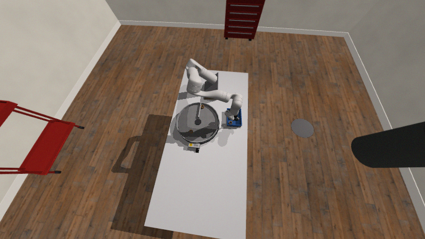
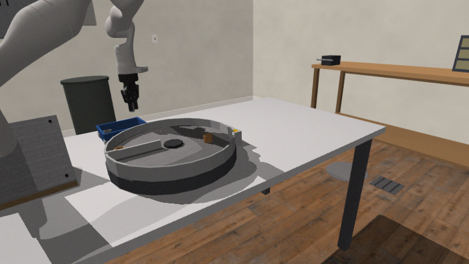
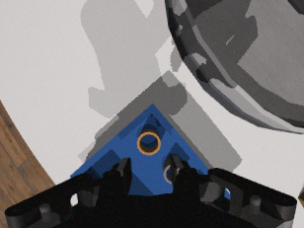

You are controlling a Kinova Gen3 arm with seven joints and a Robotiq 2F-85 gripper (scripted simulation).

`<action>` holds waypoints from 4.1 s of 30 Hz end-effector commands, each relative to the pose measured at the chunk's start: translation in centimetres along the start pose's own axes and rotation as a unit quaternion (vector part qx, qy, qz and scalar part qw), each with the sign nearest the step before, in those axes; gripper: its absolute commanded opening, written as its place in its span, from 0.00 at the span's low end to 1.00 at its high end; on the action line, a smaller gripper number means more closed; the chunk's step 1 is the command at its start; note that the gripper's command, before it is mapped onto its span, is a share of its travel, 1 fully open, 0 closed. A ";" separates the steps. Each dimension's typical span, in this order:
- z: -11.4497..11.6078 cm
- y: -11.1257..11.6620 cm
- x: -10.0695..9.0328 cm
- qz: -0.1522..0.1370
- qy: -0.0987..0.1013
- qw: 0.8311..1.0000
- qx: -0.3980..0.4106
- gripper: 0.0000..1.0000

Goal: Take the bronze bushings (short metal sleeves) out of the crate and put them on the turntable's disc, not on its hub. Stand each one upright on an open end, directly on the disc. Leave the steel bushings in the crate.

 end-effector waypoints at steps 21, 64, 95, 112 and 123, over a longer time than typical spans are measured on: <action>-0.3 0.0 -0.1 0.000 0.000 1.000 0.001 0.39; -0.3 0.0 5.6 0.000 0.000 1.000 0.001 0.39; -0.3 0.0 5.7 0.000 0.000 1.000 0.001 0.39; -0.3 0.0 7.0 0.000 0.000 1.000 0.001 0.39; -0.3 0.0 7.6 0.000 0.000 1.000 0.001 0.39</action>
Point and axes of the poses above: the point where the finger pads meet when closed, its own x axis out along the fingers, its own z axis across the jaws, y = z × x, the point moved 5 cm from there along -x, back along the fingers, and after that the axes turned 5 degrees about x, right-handed, at the moved point
